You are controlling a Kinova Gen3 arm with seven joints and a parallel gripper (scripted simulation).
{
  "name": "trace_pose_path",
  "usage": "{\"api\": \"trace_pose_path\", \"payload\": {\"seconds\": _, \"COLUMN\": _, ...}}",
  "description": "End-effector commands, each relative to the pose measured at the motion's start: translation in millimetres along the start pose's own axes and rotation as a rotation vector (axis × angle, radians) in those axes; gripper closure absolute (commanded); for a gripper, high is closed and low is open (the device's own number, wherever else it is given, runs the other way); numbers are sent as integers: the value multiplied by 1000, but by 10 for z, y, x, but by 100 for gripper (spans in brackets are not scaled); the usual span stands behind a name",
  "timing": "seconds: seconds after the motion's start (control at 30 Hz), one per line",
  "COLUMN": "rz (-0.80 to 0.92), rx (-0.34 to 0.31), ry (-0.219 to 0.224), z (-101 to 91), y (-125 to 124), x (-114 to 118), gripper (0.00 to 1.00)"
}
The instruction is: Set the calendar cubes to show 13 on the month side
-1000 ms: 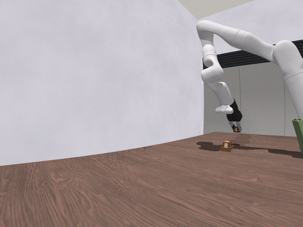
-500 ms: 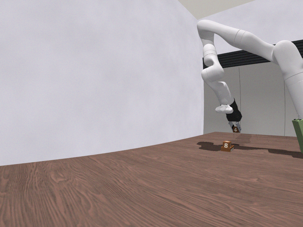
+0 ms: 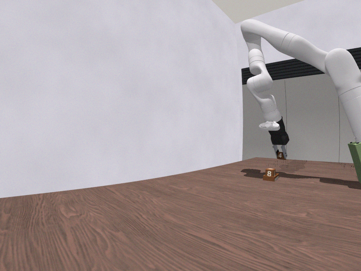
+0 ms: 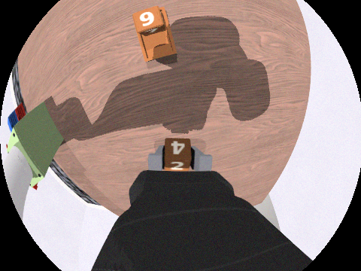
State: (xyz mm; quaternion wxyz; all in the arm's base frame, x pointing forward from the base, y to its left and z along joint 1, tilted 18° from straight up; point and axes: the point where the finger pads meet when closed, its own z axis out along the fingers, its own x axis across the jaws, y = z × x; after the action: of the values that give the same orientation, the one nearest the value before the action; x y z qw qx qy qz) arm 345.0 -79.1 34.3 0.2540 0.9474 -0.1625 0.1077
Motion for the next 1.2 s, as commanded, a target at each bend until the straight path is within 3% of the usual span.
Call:
{"api": "trace_pose_path", "payload": {"seconds": 0.0, "rz": 21, "rx": 25, "ry": 2, "z": -17, "y": 93, "x": 22, "gripper": 40}}
{"api": "trace_pose_path", "payload": {"seconds": 0.2, "rz": 20, "rx": 67, "ry": 1, "z": -34, "y": 96, "x": 0, "gripper": 40}}
{"api": "trace_pose_path", "payload": {"seconds": 0.7, "rz": 21, "rx": 88, "ry": 4, "z": -27, "y": 95, "x": 17, "gripper": 40}}
{"api": "trace_pose_path", "payload": {"seconds": 1.17, "rz": 26, "rx": 194, "ry": 16, "z": 3, "y": 99, "x": 82, "gripper": 40}}
